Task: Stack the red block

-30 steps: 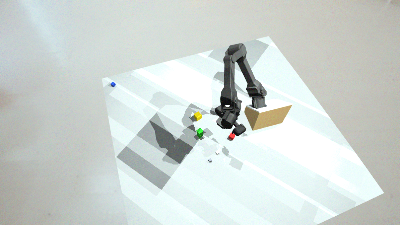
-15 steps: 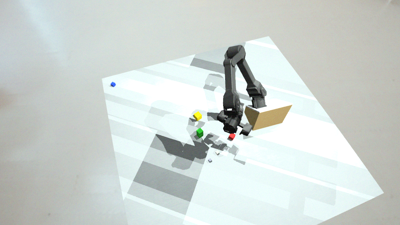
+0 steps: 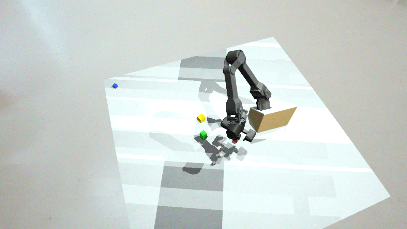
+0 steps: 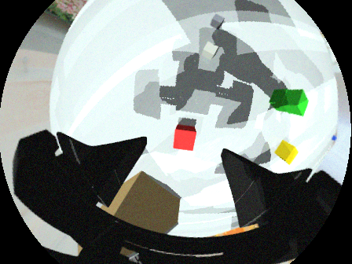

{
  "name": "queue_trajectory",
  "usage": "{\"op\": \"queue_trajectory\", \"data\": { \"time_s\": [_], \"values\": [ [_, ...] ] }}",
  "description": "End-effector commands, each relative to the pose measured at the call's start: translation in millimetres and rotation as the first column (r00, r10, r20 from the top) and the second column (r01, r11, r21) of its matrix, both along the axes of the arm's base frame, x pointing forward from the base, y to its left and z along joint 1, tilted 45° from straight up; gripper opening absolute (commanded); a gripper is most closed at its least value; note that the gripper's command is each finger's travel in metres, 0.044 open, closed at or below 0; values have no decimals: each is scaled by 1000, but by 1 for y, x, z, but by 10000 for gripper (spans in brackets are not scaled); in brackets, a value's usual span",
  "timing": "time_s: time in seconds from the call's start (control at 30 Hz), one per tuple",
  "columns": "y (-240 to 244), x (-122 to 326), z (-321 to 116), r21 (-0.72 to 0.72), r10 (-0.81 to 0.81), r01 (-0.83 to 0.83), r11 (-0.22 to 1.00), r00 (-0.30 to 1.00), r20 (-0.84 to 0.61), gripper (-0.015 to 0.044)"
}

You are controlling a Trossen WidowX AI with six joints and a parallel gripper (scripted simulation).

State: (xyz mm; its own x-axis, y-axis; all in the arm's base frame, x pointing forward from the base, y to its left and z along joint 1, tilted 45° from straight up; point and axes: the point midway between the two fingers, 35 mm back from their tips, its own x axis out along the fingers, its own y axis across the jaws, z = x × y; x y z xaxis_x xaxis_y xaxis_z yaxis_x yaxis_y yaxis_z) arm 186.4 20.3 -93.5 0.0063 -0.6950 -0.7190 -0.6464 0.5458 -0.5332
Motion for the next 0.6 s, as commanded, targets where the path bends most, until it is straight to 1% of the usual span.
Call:
{"op": "queue_trajectory", "data": {
  "time_s": [0.0,0.57],
  "values": [
    [-4,-2,-3,-7,7,-7,1000,1000,-7,440],
    [-22,-1,-21,-8,7,-7,1000,1000,-7,440]
  ]
}}
